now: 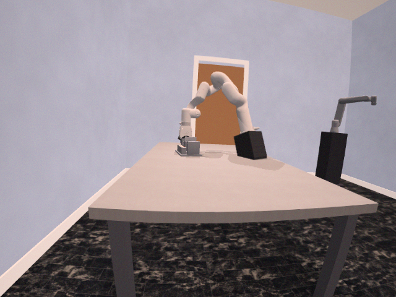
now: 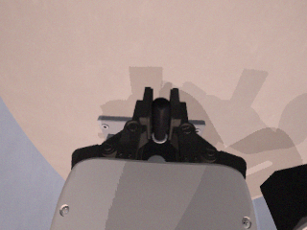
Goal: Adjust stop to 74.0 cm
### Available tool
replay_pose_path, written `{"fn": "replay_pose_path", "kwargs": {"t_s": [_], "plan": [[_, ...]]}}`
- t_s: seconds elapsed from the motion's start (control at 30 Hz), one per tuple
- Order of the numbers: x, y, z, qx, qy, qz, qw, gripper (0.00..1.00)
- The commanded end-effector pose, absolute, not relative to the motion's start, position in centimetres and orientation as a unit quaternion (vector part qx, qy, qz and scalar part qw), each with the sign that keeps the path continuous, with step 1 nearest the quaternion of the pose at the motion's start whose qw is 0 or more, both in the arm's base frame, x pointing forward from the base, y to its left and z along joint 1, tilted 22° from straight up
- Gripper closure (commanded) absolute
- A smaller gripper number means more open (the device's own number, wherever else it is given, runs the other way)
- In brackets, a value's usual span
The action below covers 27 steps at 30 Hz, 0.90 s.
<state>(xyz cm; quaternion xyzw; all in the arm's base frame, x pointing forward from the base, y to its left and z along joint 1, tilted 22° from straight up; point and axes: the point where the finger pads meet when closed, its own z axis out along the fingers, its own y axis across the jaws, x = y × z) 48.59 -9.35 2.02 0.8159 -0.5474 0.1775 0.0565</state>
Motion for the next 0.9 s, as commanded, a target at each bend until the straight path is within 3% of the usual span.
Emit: {"fn": "replay_pose_path", "kwargs": {"t_s": [0.0, 0.87], "plan": [[48.0, -9.6, 2.1, 0.816, -0.547, 0.178, 0.056, 0.94], [45.1, -9.7, 4.5, 0.816, -0.547, 0.178, 0.056, 0.94]]}}
